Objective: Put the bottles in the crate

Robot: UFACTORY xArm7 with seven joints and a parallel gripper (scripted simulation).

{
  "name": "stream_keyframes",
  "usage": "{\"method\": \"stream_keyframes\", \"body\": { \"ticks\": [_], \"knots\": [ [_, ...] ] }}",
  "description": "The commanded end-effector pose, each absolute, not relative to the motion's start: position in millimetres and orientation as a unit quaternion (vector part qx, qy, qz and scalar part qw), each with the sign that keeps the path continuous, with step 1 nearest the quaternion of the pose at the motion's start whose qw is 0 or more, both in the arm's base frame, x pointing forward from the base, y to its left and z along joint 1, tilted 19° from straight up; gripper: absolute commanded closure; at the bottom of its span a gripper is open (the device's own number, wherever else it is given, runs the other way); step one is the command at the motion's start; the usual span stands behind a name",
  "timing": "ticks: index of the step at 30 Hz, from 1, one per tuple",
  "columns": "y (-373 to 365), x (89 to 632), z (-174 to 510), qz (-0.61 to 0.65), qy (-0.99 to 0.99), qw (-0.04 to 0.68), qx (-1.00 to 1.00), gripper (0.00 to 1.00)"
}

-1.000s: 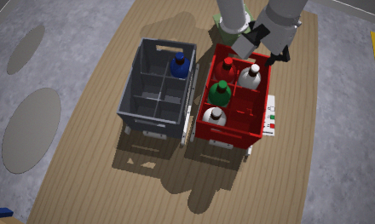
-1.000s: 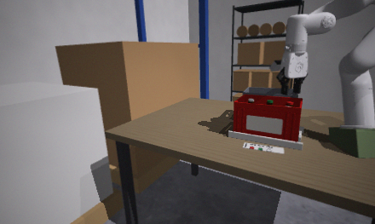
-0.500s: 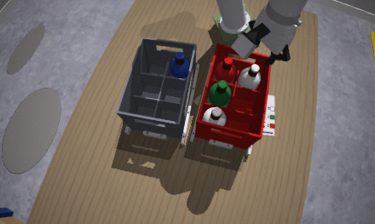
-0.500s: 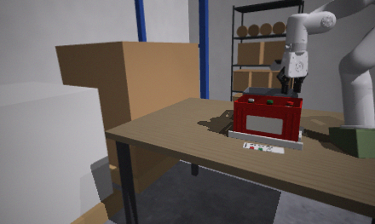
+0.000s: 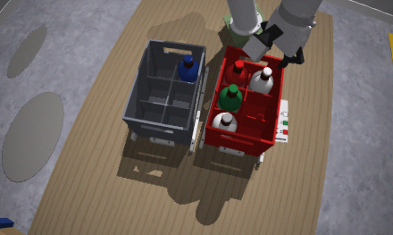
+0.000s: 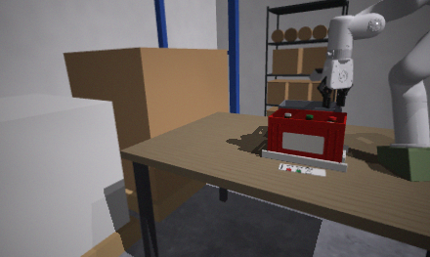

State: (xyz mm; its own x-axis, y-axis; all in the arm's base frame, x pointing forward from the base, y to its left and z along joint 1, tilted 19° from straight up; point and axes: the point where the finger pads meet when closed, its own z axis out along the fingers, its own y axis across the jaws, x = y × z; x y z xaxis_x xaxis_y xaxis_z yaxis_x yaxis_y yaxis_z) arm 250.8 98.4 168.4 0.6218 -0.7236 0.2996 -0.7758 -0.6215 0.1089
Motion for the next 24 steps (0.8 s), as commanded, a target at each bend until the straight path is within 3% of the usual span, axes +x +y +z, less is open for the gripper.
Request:
{"method": "stream_keyframes", "body": {
  "ticks": [1,24],
  "knots": [
    [99,252,170,0.115,-0.419,0.113,0.893,0.35],
    [125,263,179,0.115,-0.419,0.113,0.893,0.35]
  ]
}}
